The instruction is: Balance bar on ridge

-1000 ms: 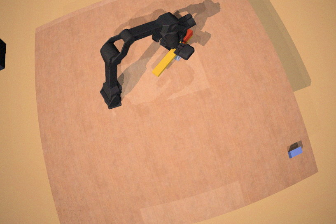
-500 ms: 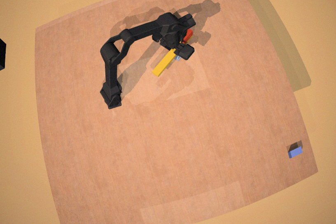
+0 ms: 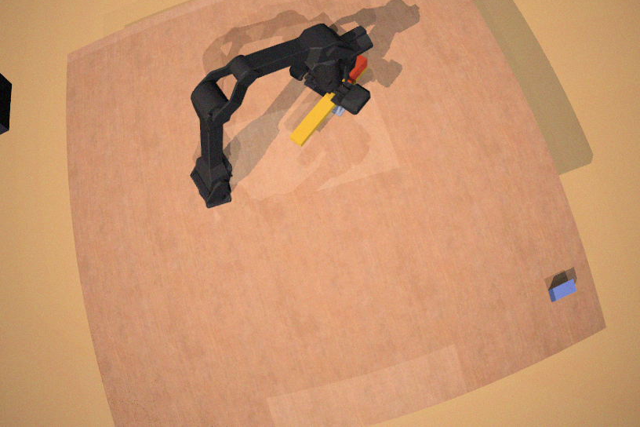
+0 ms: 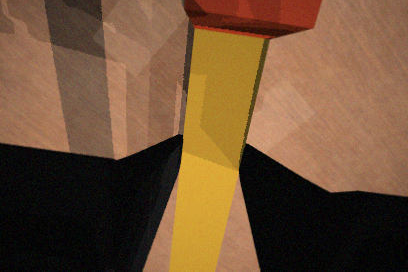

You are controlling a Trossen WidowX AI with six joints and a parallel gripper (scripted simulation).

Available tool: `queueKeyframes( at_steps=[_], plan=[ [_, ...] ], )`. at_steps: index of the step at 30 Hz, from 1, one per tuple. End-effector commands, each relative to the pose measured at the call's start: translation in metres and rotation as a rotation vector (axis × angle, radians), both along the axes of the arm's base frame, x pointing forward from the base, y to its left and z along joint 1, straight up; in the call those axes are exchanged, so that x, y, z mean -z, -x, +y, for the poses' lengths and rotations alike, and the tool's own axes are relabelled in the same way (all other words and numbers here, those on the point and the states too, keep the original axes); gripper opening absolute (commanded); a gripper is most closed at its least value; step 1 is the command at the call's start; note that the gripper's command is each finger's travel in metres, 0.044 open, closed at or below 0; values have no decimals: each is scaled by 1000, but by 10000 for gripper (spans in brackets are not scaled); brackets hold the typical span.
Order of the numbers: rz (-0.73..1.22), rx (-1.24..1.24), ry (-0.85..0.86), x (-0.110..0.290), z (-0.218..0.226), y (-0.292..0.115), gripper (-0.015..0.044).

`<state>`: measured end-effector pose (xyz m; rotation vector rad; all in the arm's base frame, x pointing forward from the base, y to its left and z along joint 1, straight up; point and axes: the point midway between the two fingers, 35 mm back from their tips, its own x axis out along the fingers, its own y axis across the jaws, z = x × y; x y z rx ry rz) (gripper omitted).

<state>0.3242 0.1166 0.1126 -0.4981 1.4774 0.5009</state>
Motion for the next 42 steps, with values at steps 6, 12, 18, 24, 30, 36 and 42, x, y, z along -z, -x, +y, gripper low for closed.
queueKeyframes(
  at_steps=[6,12,18,24,30,36,42],
  plan=[
    [0,0,0,0,0,0,167],
    [0,0,0,0,0,0,167],
    [0,0,0,0,0,0,168],
    [0,0,0,0,0,0,169],
    [0,0,0,0,0,0,170],
    [0,0,0,0,0,0,172],
    [0,0,0,0,0,0,173]
  ],
)
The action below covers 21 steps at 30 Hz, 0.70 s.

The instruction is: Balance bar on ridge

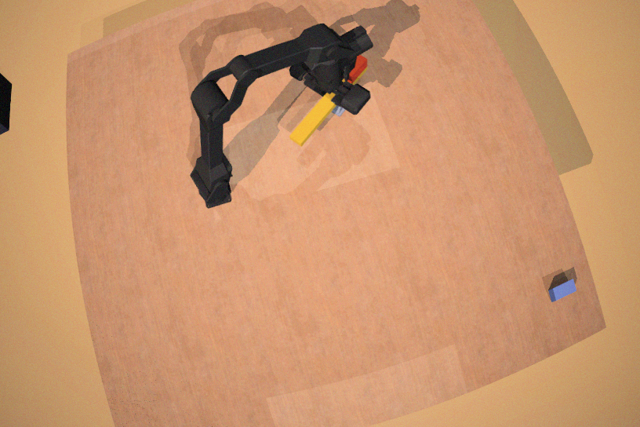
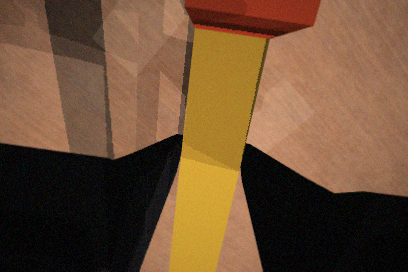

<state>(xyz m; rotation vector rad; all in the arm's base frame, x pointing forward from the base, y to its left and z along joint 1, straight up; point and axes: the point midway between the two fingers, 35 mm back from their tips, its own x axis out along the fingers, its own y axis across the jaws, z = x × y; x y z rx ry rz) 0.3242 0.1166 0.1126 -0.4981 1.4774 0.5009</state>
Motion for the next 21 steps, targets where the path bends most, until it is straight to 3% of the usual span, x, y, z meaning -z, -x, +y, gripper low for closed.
queueKeyframes(
  at_steps=[1,15,21],
  plan=[
    [0,0,0,0,0,0,173],
    [0,0,0,0,0,0,185],
    [0,0,0,0,0,0,342]
  ],
)
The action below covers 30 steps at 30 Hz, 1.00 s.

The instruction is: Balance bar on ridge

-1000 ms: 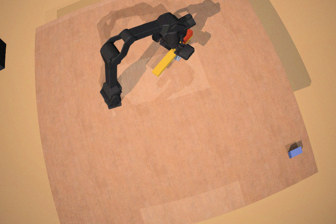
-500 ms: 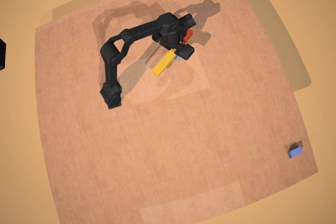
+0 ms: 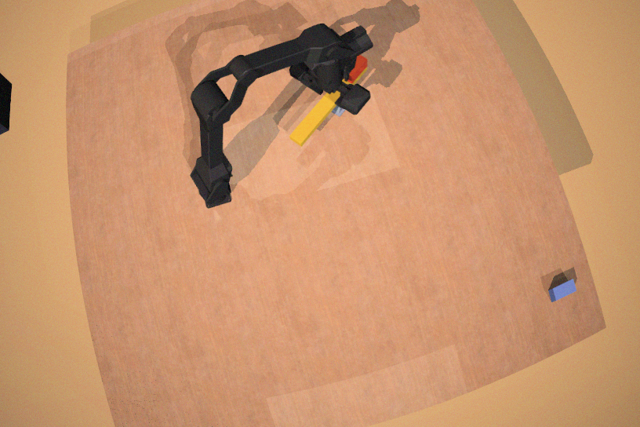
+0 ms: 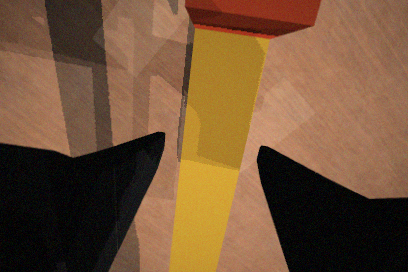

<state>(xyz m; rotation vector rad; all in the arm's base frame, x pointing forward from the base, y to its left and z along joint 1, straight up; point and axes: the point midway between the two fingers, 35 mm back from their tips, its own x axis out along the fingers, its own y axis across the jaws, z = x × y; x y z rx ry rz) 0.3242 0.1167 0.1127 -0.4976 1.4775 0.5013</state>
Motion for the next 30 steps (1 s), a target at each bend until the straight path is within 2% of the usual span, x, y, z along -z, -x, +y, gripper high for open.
queueKeyframes(
  at_steps=[1,4,8,17,30],
  plan=[
    [0,0,1,0,0,0,369],
    [0,0,1,0,0,0,440],
    [-1,0,0,-7,0,-1,440],
    [-13,0,-5,-98,-1,3,440],
    [-14,0,-5,-100,-1,3,440]
  ],
)
